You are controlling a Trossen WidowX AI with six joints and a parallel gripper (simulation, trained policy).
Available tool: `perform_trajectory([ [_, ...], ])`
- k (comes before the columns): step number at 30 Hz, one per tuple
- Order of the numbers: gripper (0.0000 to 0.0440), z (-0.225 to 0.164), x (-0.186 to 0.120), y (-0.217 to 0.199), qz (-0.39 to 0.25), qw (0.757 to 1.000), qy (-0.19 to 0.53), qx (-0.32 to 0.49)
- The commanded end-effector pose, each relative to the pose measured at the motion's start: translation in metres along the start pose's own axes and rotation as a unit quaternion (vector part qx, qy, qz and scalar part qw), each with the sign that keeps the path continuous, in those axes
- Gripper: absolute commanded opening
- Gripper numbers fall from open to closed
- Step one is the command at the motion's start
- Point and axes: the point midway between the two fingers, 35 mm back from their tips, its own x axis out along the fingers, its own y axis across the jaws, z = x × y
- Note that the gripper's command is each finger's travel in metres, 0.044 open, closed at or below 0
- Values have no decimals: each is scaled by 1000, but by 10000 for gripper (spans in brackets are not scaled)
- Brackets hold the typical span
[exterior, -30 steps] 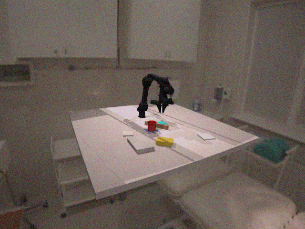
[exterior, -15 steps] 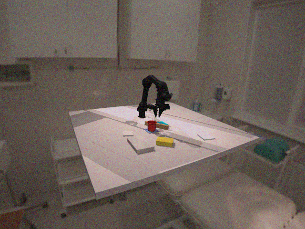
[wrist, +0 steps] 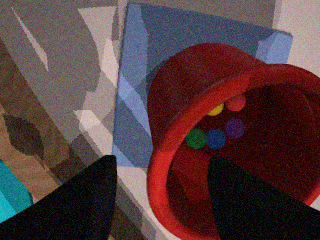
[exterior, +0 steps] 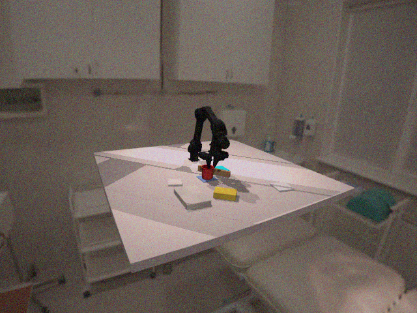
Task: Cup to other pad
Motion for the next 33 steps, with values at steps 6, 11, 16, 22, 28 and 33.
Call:
perform_trajectory([
  [6,163,-1,33,0,12,999,13,-47],
  [11,37,-4,45,-1,14,996,20,-88],
  [16,0,-7,41,-3,15,992,21,-122],
  [22,0,-10,27,-2,18,988,16,-152],
  [28,2,-12,7,5,20,985,6,-172],
  [33,0,-12,-8,14,20,983,-3,-184],
])
